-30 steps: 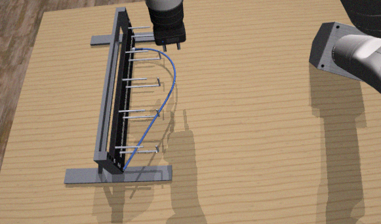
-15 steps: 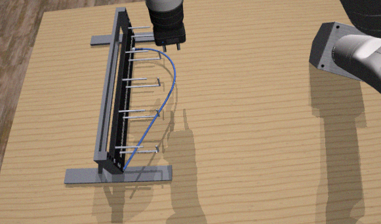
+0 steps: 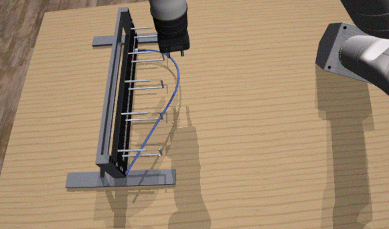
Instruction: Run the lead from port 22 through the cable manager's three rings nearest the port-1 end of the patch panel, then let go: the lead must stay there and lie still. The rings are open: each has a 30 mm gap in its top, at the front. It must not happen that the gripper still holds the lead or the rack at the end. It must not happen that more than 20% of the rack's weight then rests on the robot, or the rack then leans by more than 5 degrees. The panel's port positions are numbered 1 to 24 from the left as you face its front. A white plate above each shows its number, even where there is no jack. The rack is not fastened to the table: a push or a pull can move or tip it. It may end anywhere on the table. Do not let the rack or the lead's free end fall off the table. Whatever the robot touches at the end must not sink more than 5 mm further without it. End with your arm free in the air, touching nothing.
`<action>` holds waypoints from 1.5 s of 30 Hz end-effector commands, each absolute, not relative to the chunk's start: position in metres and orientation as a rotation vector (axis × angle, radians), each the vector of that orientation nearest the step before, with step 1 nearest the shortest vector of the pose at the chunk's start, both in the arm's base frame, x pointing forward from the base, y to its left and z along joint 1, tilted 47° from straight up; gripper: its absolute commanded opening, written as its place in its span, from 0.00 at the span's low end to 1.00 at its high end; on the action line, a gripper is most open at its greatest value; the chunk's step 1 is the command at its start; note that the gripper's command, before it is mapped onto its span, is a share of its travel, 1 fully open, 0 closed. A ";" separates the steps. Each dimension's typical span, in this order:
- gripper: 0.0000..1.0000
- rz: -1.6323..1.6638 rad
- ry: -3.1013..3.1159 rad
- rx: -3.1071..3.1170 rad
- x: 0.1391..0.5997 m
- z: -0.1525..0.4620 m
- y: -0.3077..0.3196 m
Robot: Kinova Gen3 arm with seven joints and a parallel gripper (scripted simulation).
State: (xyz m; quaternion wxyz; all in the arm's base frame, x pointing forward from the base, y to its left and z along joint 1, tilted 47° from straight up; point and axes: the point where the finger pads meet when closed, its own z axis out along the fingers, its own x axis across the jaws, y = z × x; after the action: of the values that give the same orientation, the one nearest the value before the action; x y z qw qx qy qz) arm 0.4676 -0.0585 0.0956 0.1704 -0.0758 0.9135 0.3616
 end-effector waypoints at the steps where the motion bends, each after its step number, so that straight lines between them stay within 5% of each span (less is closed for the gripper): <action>1: 0.67 1.034 2.596 -0.217 0.468 0.090 -0.053; 45: 0.67 1.034 2.597 -0.217 0.485 0.047 -0.009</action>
State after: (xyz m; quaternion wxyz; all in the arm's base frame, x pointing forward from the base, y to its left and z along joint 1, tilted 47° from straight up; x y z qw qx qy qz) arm 0.4850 -0.0079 0.0463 0.1678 -0.0768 0.9129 0.3641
